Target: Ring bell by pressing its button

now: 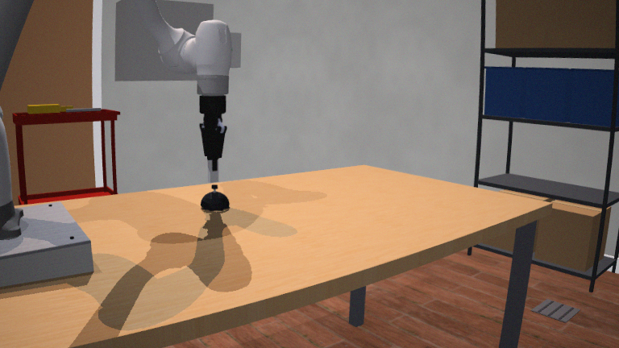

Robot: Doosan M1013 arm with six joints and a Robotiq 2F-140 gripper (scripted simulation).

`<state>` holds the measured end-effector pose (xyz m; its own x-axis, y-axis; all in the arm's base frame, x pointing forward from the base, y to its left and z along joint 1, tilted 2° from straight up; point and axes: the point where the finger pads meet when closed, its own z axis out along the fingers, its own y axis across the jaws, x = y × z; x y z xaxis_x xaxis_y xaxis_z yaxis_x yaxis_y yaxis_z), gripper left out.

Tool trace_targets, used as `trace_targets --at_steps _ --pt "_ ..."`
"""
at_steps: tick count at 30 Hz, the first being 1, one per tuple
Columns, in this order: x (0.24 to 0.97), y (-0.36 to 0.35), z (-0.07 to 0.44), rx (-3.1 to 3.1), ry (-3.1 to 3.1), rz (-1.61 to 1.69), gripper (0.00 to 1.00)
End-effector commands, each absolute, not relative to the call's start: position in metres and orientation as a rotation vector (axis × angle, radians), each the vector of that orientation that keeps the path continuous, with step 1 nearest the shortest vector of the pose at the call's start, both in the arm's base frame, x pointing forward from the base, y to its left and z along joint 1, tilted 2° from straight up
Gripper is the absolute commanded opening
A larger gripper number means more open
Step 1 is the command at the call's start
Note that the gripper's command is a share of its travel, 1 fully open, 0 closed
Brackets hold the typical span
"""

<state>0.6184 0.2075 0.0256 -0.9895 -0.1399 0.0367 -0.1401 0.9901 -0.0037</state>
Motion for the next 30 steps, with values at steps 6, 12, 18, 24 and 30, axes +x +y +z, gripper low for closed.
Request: trace_targets --at_steps 6,12,18,24,30 --pt "0.6184 0.2076 0.0257 0.218 -3.098 0.009 0.00" --pt "0.6184 0.2076 0.0257 0.218 -3.098 0.009 0.00" --pt "0.6184 0.2076 0.0257 0.218 -3.098 0.009 0.00" --pt "0.6184 0.2076 0.0257 0.218 -3.098 0.009 0.00" --pt "0.6183 0.2075 0.0225 0.218 -3.098 0.009 0.00"
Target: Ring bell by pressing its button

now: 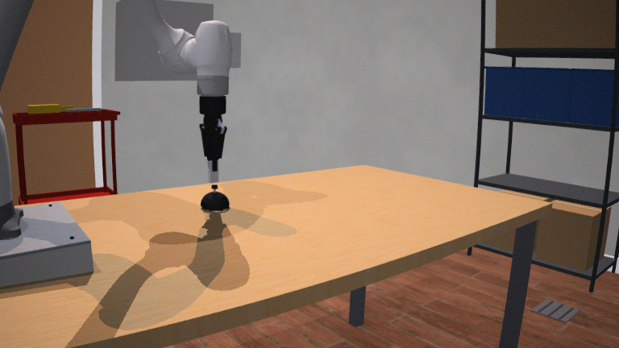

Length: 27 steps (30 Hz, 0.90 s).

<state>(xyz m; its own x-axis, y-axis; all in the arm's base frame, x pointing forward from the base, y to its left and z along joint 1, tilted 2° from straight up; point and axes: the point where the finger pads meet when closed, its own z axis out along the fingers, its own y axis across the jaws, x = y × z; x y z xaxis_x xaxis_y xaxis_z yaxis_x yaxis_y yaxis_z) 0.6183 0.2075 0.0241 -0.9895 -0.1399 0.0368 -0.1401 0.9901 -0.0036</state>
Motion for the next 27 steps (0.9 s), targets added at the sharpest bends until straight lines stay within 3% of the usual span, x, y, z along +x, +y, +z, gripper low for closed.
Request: trace_targets --at_steps 1,27 --pt "0.6182 0.2075 0.0213 0.218 -3.098 0.009 0.00" --pt "0.6180 0.2075 0.0157 0.218 -3.098 0.009 0.00"
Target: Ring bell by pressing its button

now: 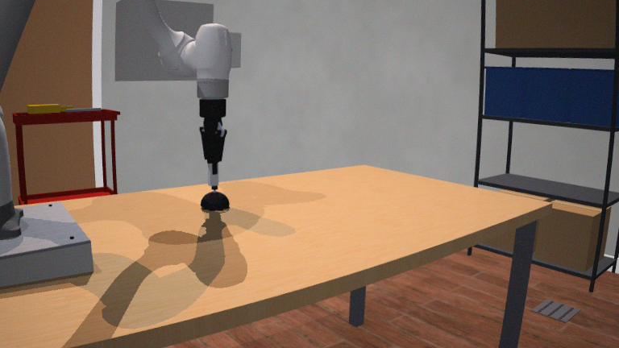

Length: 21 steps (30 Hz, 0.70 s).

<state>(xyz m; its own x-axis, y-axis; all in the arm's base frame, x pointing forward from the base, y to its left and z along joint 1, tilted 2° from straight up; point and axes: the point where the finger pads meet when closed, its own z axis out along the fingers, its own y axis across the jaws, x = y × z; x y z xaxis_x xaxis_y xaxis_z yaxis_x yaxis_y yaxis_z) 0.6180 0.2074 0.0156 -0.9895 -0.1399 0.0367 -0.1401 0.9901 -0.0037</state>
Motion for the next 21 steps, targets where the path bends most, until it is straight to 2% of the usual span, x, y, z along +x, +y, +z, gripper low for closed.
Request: trace_targets --at_steps 1,21 --pt "0.6180 0.2075 0.0157 0.218 -3.098 0.009 0.00" --pt "0.6180 0.2075 0.0140 0.218 -3.098 0.009 0.00"
